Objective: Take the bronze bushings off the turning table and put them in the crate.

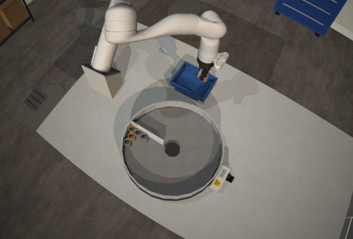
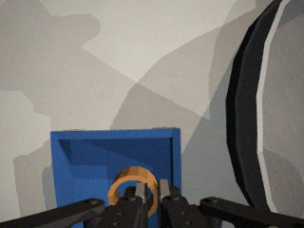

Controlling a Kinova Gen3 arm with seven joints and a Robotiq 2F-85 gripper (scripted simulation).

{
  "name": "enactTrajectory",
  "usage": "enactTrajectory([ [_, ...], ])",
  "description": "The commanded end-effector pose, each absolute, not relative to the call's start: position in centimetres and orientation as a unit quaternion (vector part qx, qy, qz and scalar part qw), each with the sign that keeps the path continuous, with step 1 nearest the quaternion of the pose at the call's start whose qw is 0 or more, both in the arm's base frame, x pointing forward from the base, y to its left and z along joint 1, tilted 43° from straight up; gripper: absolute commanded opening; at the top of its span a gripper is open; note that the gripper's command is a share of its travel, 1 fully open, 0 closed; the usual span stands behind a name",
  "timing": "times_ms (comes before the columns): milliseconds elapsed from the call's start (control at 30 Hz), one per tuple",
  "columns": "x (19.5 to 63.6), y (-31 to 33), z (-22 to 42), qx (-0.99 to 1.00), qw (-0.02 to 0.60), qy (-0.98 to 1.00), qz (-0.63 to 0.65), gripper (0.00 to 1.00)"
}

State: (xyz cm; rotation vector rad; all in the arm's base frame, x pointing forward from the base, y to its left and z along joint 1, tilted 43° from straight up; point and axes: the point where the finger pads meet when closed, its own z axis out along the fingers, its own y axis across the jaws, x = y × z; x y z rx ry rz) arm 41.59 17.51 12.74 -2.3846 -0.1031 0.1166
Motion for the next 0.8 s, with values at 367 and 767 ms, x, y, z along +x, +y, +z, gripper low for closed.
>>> enactTrajectory([
  [367, 41.2, 19.5, 11.4, -0.929, 0.363, -0.048, 0.045, 0.00],
  [767, 41.2, 19.8, 11.0, -0.929, 0.363, -0.049, 0.045, 0.00],
])
